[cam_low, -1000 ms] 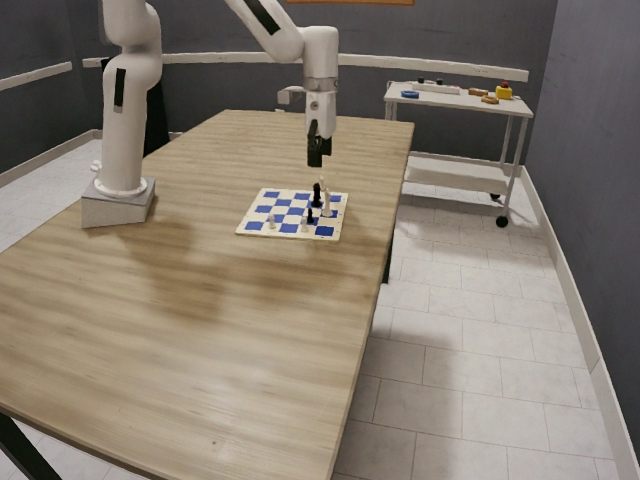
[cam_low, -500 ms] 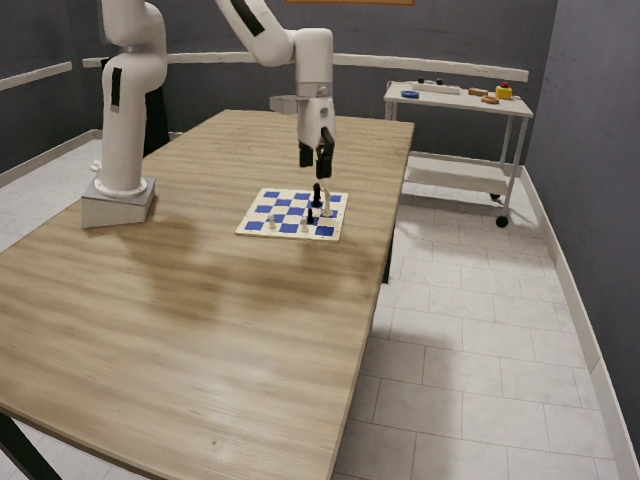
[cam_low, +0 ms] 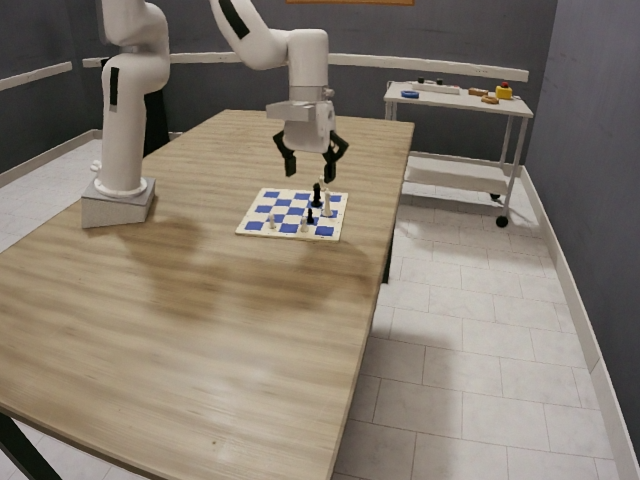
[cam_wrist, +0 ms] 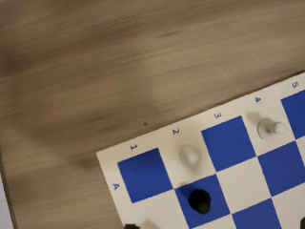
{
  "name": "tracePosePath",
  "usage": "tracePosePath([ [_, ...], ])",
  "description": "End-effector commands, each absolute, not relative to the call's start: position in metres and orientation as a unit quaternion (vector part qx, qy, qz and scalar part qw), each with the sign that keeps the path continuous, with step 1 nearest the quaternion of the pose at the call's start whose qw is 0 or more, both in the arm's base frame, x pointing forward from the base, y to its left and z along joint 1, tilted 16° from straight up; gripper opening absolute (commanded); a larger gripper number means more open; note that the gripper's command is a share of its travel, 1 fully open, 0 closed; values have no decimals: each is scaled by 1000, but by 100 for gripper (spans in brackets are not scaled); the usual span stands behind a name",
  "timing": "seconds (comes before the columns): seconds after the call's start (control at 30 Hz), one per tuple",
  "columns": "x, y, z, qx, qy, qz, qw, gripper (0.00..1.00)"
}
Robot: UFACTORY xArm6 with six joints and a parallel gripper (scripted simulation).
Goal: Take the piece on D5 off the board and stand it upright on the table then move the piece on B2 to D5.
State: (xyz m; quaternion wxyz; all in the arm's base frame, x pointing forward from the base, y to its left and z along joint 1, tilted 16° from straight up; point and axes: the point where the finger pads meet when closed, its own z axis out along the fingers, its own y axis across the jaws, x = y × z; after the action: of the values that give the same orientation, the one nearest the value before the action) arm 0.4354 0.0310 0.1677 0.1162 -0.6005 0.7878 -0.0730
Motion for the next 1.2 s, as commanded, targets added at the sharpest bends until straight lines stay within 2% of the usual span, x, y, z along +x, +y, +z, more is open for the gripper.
tracePosePath([
  [0.0, 436, 26, 169, -664, 735, -41, 130, 100],
  [0.2, 436, 26, 169, -668, 732, -41, 130, 100],
  [0.23, 436, 26, 169, -668, 732, -41, 130, 35],
  [1.17, 436, 26, 169, -668, 732, -41, 130, 35],
])
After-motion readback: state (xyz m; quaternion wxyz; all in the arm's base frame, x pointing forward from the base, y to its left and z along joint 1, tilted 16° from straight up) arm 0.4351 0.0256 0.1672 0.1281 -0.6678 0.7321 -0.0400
